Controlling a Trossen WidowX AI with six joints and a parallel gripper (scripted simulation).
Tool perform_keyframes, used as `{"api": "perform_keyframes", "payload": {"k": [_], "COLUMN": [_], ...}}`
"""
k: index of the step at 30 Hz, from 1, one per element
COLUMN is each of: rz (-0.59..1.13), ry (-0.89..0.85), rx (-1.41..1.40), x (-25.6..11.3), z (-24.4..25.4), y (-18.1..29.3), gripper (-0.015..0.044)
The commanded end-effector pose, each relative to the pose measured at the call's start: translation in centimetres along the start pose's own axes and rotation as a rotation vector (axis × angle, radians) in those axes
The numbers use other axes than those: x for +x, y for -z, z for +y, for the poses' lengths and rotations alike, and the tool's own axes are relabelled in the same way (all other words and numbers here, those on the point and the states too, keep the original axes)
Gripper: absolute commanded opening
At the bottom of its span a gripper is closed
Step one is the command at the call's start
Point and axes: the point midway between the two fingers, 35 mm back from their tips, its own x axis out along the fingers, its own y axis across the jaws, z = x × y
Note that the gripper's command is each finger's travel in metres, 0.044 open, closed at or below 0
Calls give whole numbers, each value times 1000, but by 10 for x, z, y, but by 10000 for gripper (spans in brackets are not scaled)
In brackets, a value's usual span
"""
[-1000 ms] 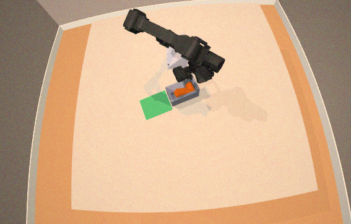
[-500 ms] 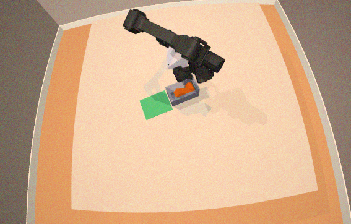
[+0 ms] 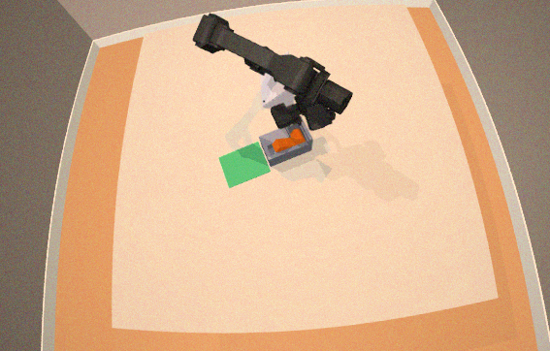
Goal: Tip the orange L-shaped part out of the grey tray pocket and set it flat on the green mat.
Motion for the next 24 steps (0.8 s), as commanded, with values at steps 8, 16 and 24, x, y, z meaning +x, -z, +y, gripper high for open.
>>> {"api": "perform_keyframes", "payload": {"k": [8,16,24], "rz": [4,10,10], "ry": [0,2,2], "rx": [1,2,2], "x": [33,71,80], "z": [0,-1,-1], "y": [-1,3,2], "gripper": [180,180,180]}}
